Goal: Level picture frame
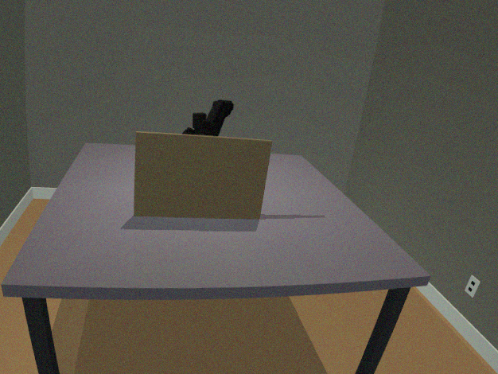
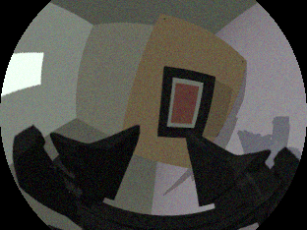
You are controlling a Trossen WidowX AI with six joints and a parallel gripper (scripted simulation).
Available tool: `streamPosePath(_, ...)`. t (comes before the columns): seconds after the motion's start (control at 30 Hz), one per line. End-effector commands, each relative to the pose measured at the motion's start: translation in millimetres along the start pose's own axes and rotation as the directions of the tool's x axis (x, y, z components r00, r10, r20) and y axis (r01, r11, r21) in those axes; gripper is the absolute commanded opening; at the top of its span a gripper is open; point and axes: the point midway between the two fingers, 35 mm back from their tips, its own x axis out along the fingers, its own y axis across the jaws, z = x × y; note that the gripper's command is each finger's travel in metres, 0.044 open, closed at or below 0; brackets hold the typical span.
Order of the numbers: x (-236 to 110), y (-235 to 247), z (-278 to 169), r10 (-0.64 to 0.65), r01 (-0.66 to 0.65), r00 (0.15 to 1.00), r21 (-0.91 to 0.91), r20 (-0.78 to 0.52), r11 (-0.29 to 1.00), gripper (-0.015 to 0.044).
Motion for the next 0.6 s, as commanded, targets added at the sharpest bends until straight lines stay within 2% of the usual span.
streamPosePath(0.0, 1.9, -2.8, -1.5, -0.005, 0.005, 1.000, 0.011, 0.002, 1.000, 0.0260)
streamPosePath(0.3, 7.4, -1.3, -0.2, -0.005, 0.005, 1.000, 0.011, 0.002, 1.000, 0.0260)
streamPosePath(0.57, 56.1, 1.7, 2.7, -0.001, 0.001, 1.000, 0.012, 0.003, 1.000, 0.0260)
